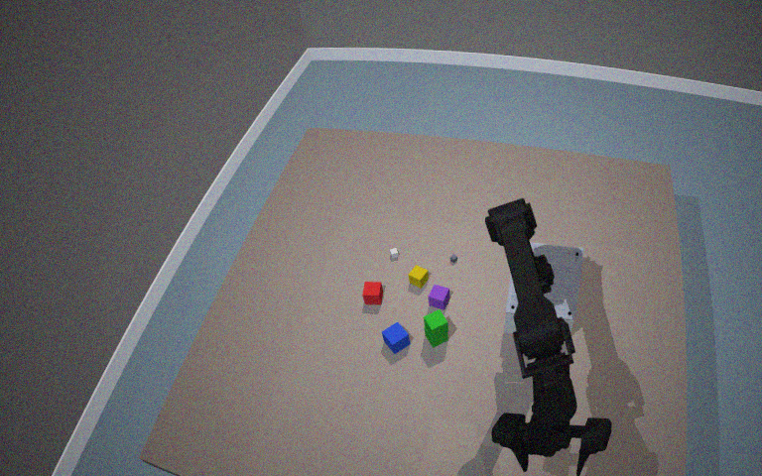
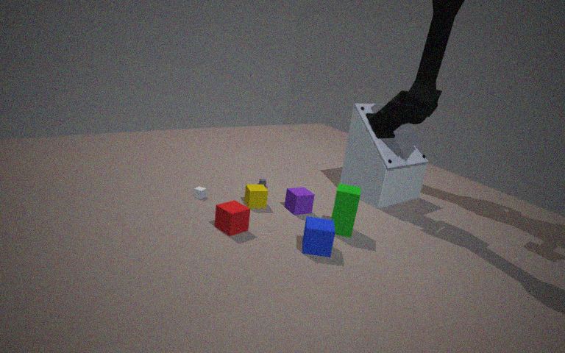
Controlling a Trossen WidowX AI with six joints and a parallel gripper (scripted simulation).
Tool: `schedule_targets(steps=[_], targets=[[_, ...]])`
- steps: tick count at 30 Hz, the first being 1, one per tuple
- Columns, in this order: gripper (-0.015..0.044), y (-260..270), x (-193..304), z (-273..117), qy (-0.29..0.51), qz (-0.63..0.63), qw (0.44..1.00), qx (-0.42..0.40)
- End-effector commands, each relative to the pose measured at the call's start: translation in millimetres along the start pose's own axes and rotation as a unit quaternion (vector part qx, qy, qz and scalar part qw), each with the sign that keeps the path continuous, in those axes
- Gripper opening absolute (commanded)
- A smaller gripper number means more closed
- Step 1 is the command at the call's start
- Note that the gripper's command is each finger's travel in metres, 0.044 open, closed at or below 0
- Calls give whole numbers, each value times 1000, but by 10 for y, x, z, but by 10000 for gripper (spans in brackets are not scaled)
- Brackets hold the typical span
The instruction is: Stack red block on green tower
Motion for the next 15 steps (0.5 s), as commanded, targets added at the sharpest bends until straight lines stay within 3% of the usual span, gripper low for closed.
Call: schedule_targets(steps=[1, 15], targets=[[440, -176, 38, 194, 16, -19, 999, 38], [440, -1166, 58, 697, 58, -38, 979, 194]])
Point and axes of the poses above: the point midway between the two fingers, 35 mm back from their tips, its own z axis out along the fingers, its own y axis across the jaws, x = y × z, the point moved 3 cm from there along -z, back along the fingers, and after that the axes turned 6 degrees about z, right-handed, at the moved point
